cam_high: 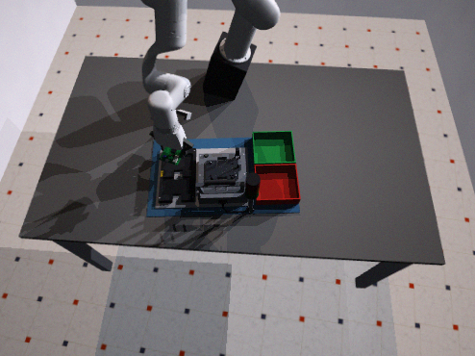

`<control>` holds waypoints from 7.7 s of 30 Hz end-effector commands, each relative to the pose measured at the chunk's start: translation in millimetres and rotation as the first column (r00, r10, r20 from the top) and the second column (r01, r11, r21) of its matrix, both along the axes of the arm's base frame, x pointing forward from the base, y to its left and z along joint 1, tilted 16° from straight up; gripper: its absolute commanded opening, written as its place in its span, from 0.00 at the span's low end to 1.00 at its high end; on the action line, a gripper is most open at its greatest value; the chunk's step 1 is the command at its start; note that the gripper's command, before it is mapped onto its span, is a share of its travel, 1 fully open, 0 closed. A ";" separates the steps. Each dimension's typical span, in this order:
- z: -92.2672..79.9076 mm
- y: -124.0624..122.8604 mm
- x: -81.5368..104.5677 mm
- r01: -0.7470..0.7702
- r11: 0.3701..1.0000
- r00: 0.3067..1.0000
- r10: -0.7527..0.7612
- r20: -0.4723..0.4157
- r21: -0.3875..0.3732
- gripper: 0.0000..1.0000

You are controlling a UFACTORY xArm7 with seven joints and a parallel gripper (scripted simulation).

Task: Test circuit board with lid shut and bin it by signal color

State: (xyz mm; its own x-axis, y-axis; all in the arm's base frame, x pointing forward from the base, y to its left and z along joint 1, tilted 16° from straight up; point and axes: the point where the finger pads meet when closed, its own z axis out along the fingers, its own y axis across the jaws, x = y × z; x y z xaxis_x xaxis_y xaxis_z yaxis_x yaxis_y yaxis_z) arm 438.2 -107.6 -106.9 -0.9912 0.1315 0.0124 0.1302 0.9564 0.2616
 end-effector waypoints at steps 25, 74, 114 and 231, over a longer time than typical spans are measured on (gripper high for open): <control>1.0 -1.1 1.3 -0.753 0.649 0.622 0.756 0.204 -0.109 0.79; 1.0 -1.1 1.3 -0.900 -0.242 -0.336 0.915 0.223 -0.362 0.79; 1.6 0.5 1.5 -0.893 -0.261 -0.356 0.908 0.221 -0.367 0.79; 54.6 169.9 18.4 -0.893 -0.261 -0.356 0.908 0.221 -0.367 0.79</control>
State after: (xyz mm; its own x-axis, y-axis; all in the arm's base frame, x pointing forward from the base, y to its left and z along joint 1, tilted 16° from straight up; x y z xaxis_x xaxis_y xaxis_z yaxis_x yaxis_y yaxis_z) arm 455.1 61.8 -50.6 0.2317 -0.9382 -0.2572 -0.9725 -0.2174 -0.0832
